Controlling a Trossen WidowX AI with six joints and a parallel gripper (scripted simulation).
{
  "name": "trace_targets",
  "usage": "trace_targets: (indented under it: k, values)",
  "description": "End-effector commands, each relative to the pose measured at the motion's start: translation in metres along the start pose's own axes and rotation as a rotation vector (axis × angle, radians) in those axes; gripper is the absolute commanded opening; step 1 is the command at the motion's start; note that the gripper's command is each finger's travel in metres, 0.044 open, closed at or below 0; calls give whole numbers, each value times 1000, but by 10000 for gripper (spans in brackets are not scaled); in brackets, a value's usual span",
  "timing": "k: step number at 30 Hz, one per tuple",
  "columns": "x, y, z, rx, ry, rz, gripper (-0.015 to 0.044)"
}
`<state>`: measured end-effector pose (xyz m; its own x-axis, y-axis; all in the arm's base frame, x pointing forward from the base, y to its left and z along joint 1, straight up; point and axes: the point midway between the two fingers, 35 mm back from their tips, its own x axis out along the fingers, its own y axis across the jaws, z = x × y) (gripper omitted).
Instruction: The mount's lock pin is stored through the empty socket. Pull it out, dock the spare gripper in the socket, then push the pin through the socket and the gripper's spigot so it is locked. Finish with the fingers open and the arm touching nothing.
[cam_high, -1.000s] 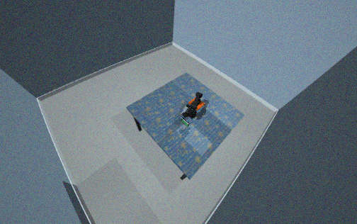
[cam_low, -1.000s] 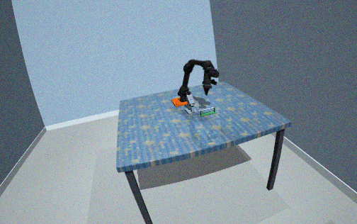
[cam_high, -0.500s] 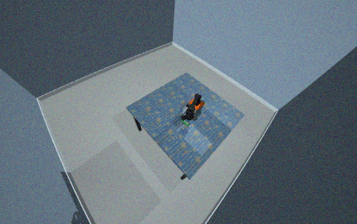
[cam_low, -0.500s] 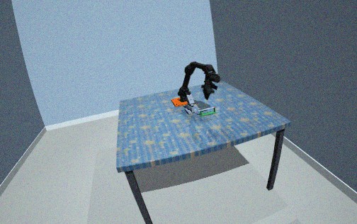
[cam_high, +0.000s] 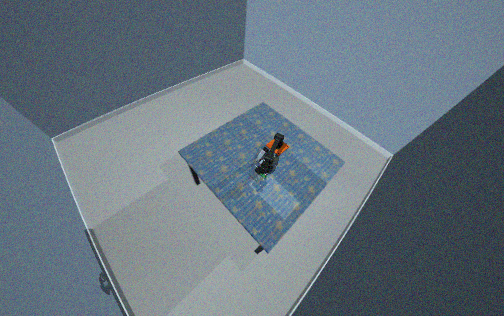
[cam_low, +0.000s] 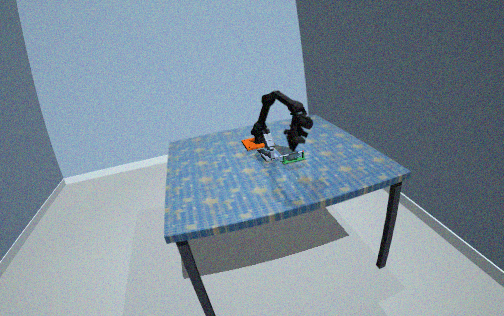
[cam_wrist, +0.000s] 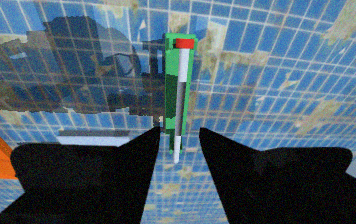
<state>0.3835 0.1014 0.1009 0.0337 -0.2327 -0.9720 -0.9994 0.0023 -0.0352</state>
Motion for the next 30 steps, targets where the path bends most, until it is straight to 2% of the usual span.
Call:
trace_targets:
  k: [1, 30]
  values:
    - [5, -1, 1, -7, 6, -3, 180]
    - [52, 0, 11, -14, 7, -2, 180]
